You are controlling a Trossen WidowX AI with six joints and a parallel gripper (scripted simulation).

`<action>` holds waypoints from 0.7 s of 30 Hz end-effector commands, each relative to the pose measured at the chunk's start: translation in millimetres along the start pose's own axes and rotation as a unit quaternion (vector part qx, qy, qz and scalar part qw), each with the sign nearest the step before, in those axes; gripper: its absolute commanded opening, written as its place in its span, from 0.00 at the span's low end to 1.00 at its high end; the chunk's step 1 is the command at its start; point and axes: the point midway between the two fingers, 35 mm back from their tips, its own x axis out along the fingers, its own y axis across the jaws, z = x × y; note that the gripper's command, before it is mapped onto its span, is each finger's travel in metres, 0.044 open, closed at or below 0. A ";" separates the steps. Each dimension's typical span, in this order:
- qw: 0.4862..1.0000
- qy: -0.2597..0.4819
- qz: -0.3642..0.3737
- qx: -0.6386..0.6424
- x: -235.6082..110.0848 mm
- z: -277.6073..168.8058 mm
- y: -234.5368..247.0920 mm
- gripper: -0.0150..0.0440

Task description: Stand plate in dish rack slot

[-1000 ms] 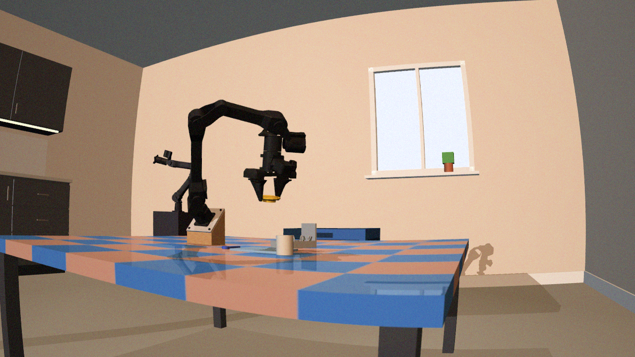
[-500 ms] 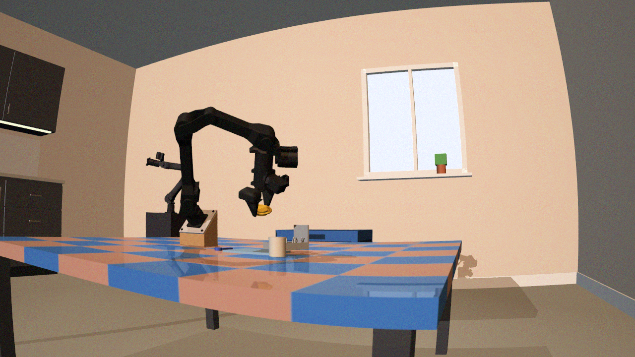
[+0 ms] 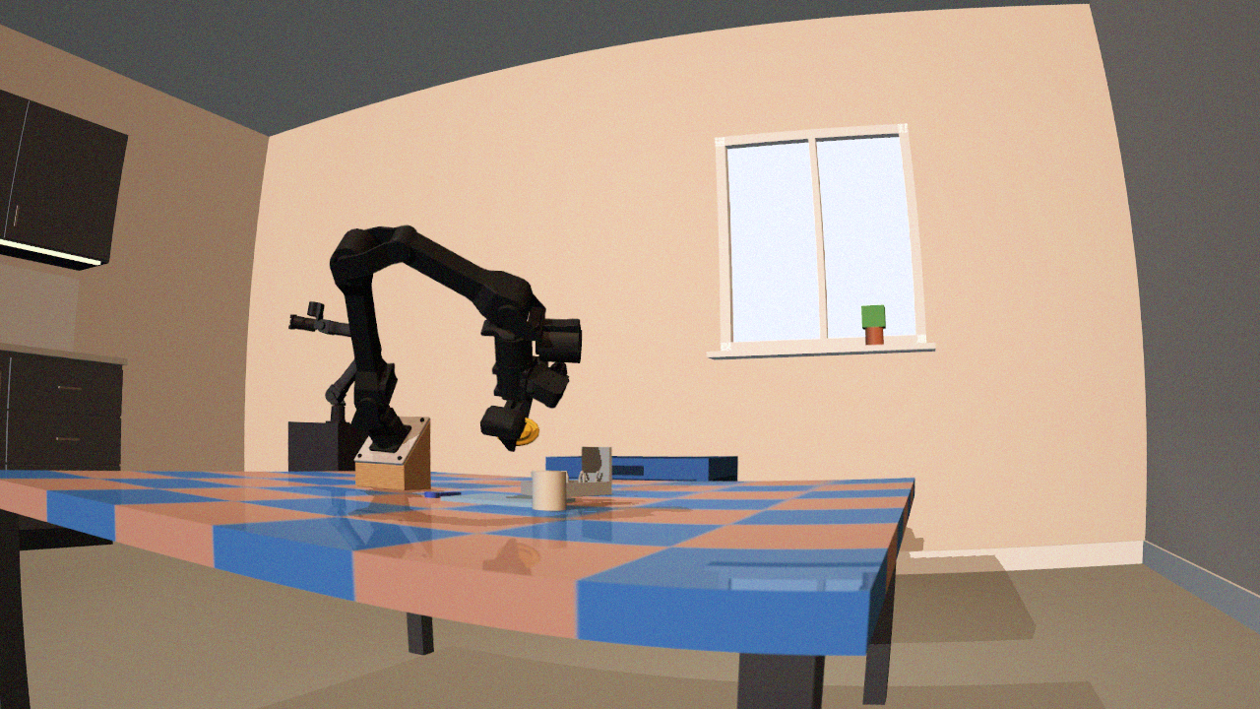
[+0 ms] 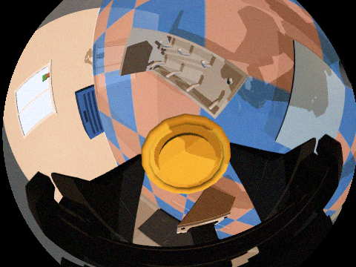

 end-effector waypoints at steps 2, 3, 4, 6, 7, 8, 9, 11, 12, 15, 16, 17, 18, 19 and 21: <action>0.998 -0.014 0.040 -0.043 4.6 -0.8 -2.9 0.25; 0.997 -0.018 0.048 -0.052 5.7 -0.6 -3.7 0.25; 0.996 -0.022 0.055 -0.061 6.8 -0.3 -4.5 0.25; 0.994 -0.030 0.070 -0.080 8.8 0.2 -6.0 0.25; 0.992 -0.035 0.077 -0.089 9.8 0.4 -6.8 0.25; 0.991 -0.040 0.085 -0.098 10.7 0.7 -7.6 0.25; 0.989 -0.046 0.092 -0.108 11.6 0.9 -8.3 0.25; 0.985 -0.057 0.105 -0.127 13.3 1.4 -9.9 0.25; 0.982 -0.064 0.111 -0.136 14.1 1.7 -10.7 0.25; 0.974 -0.084 0.129 -0.164 16.3 2.5 -13.0 0.25; 0.971 -0.091 0.134 -0.173 16.9 2.7 -13.8 0.25; 0.968 -0.098 0.139 -0.182 17.5 3.0 -14.7 0.25; 0.965 -0.106 0.144 -0.192 18.1 3.2 -15.5 0.25; 0.962 -0.114 0.149 -0.201 18.6 3.4 -16.3 0.25; 0.954 -0.130 0.157 -0.219 19.6 3.9 -18.0 0.25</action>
